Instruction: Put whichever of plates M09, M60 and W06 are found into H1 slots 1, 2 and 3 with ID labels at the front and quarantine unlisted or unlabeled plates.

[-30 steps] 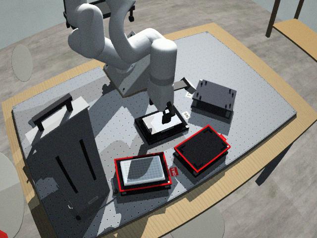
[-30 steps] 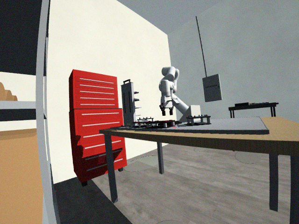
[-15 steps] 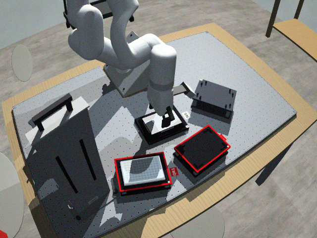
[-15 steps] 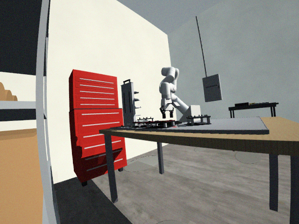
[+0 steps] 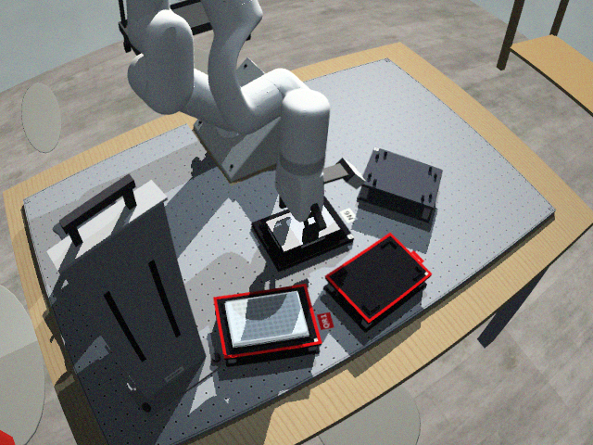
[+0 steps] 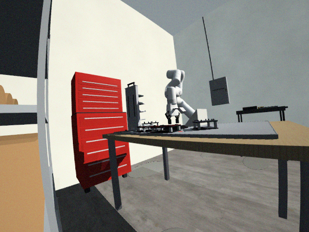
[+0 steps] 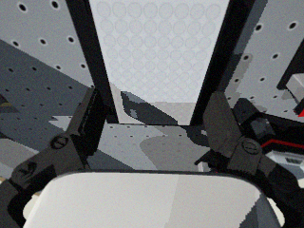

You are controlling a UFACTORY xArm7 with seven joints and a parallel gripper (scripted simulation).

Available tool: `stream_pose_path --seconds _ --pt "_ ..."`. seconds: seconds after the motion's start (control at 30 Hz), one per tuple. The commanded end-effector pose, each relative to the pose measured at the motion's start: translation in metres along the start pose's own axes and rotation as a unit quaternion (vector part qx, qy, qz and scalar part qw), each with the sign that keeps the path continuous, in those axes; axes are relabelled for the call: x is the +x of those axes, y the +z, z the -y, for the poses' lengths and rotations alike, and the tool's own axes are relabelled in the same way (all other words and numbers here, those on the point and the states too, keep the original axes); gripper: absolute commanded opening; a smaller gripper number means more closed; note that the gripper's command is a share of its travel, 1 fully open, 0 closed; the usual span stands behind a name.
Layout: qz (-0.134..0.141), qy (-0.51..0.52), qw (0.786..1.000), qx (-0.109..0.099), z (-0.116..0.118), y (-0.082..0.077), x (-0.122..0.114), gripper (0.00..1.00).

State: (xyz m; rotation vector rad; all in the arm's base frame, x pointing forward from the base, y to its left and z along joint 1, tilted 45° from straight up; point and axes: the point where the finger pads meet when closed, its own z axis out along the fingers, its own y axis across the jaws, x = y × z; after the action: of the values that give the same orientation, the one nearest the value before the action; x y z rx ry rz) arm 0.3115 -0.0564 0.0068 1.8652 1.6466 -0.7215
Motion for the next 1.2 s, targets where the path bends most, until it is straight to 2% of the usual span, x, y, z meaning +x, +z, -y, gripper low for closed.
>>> stream_pose_path --seconds 0.0,1.17 --pt "-0.001 0.0 1.0 -0.001 -0.001 -0.001 0.001 1.0" --pt "-0.001 0.0 1.0 -0.001 -0.001 0.018 0.001 1.0"
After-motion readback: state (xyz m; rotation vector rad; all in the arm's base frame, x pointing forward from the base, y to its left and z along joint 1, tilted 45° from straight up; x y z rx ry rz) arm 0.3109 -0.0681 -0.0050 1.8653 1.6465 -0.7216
